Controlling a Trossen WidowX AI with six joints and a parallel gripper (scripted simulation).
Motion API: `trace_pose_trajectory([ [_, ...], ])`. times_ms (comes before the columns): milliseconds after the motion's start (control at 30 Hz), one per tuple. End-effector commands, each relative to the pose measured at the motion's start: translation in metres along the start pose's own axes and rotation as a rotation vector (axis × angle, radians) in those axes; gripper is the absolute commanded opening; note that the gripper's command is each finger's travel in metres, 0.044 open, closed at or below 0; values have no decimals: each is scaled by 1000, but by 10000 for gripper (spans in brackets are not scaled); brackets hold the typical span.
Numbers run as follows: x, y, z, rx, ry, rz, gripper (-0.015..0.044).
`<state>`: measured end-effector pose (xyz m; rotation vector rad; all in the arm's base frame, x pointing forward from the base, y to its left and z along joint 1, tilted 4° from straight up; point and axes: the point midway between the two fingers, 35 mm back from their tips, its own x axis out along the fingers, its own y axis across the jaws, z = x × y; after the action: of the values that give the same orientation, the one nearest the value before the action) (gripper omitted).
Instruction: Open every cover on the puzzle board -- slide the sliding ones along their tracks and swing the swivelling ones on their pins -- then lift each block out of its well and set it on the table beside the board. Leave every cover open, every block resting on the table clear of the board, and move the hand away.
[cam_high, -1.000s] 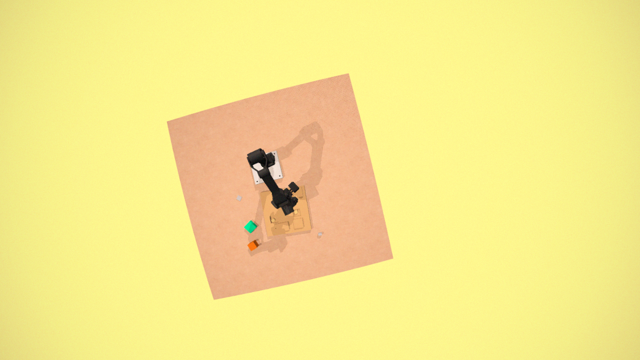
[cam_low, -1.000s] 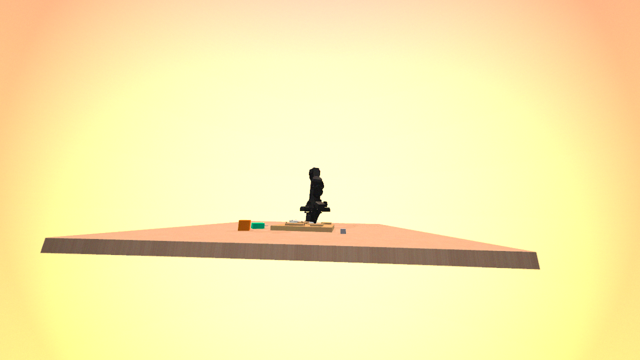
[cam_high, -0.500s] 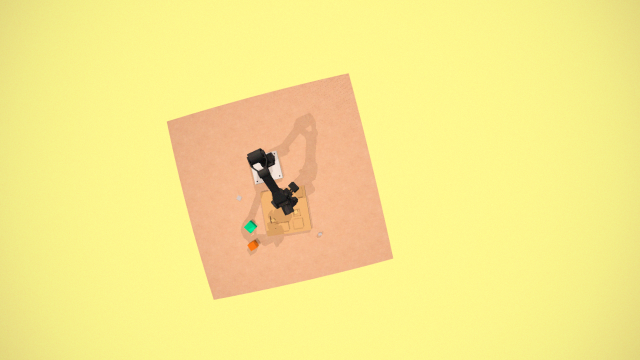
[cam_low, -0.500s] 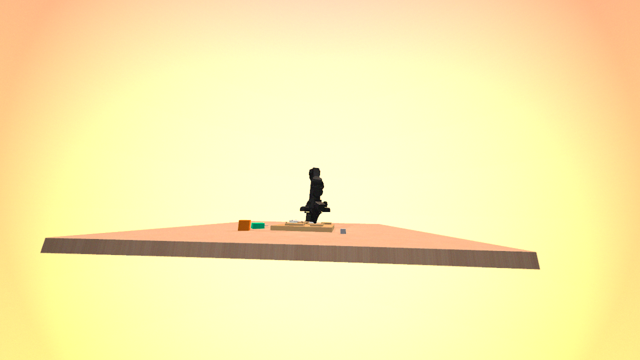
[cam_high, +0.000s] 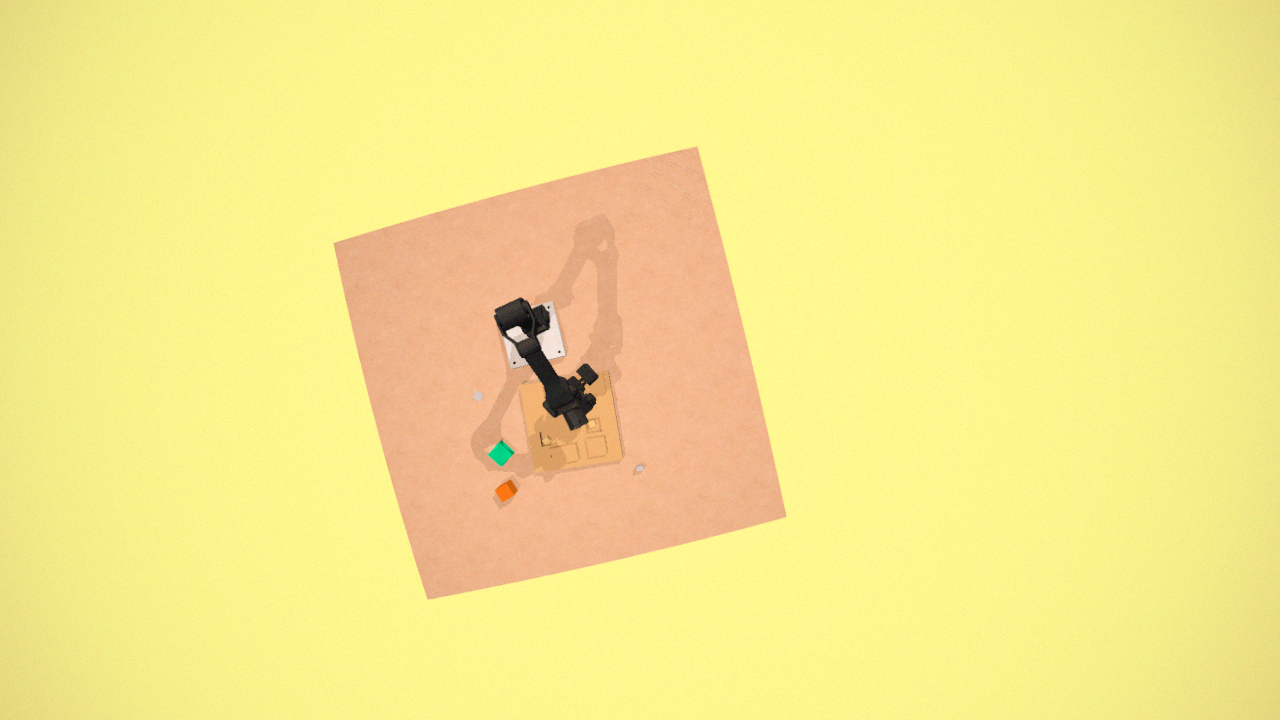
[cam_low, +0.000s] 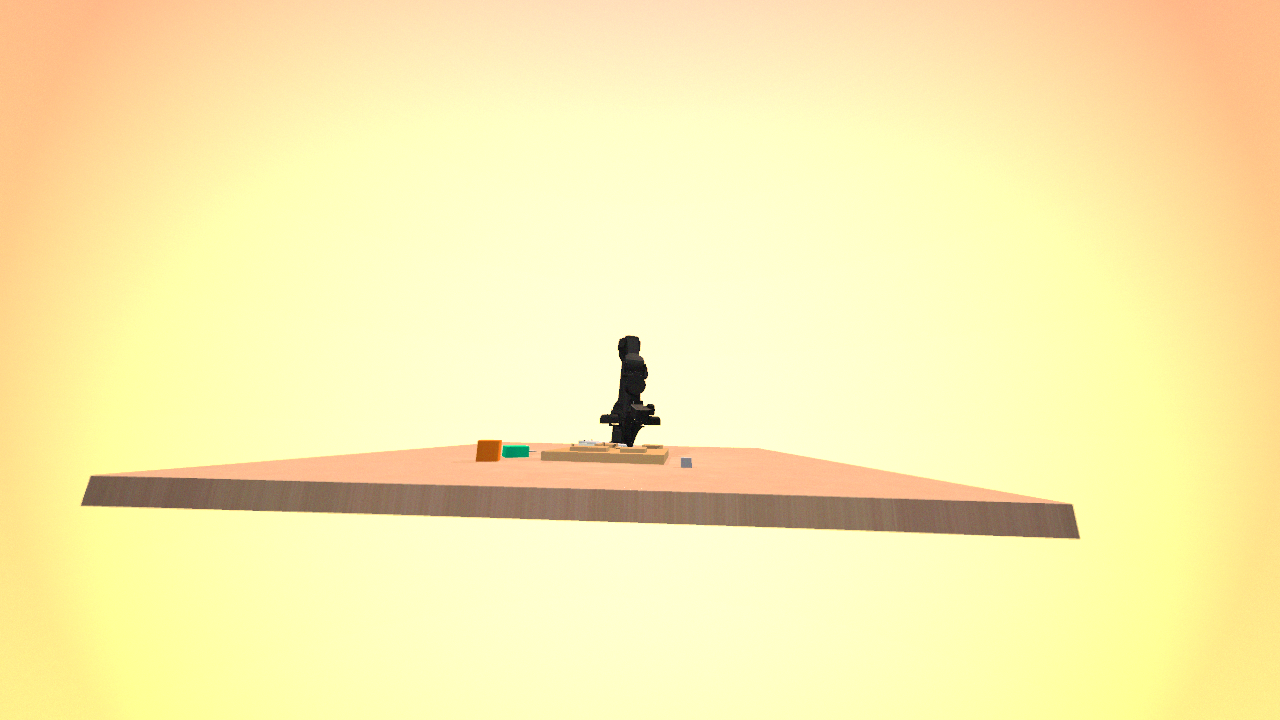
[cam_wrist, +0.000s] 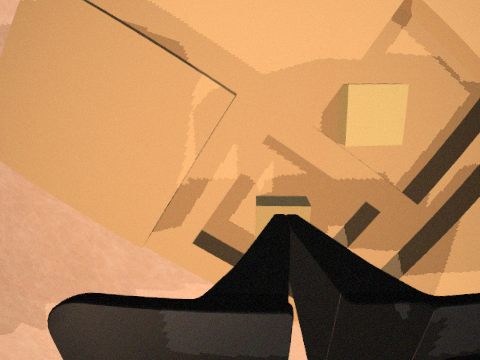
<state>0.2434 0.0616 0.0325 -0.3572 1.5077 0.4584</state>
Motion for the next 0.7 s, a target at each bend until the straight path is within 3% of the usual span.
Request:
trace_pose_trajectory([
  [0, 2, -1, 2, 5, 2, 3, 0],
  [667, -12, 1, -3, 7, 2, 3, 0],
])
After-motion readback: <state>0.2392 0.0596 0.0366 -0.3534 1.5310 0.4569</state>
